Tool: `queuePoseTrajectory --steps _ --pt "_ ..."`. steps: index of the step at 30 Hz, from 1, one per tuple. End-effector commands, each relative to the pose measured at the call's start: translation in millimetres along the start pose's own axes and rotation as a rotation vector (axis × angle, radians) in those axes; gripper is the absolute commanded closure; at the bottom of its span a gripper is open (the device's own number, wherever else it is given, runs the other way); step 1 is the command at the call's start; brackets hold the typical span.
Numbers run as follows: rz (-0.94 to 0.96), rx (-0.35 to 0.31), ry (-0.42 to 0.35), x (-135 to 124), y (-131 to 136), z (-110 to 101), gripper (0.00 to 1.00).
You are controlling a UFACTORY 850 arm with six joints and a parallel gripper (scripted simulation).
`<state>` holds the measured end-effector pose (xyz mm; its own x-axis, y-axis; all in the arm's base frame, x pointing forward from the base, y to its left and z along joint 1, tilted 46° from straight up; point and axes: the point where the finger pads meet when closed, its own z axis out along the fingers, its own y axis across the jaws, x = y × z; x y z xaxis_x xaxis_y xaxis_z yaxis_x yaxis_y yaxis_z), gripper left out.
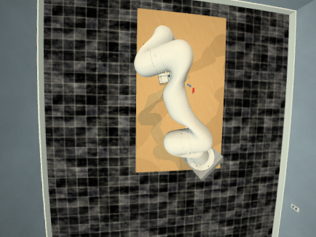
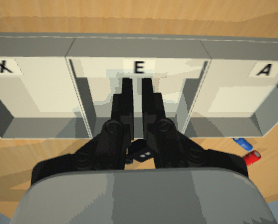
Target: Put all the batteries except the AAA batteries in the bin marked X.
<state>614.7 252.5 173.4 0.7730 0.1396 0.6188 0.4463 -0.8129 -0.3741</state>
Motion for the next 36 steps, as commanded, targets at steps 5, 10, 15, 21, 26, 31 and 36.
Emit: queuePoseTrajectory --steps 5,10,15,21,26,31,36 --pt "0.000 0.000 0.001 0.6 0.1 -0.4 0.93" --pt "0.000 0.000 0.001 0.6 0.1 -0.4 0.93" --pt "0.000 0.000 0.001 0.6 0.1 -0.4 0.93" --pt "0.000 0.000 0.001 0.6 0.1 -0.4 0.93" --pt "0.000 0.000 0.001 0.6 0.1 -0.4 0.93" --pt "0.000 0.000 0.001 0.5 0.1 -2.9 0.93" --pt "0.000 0.000 0.001 0.6 0.1 -9.6 0.93"
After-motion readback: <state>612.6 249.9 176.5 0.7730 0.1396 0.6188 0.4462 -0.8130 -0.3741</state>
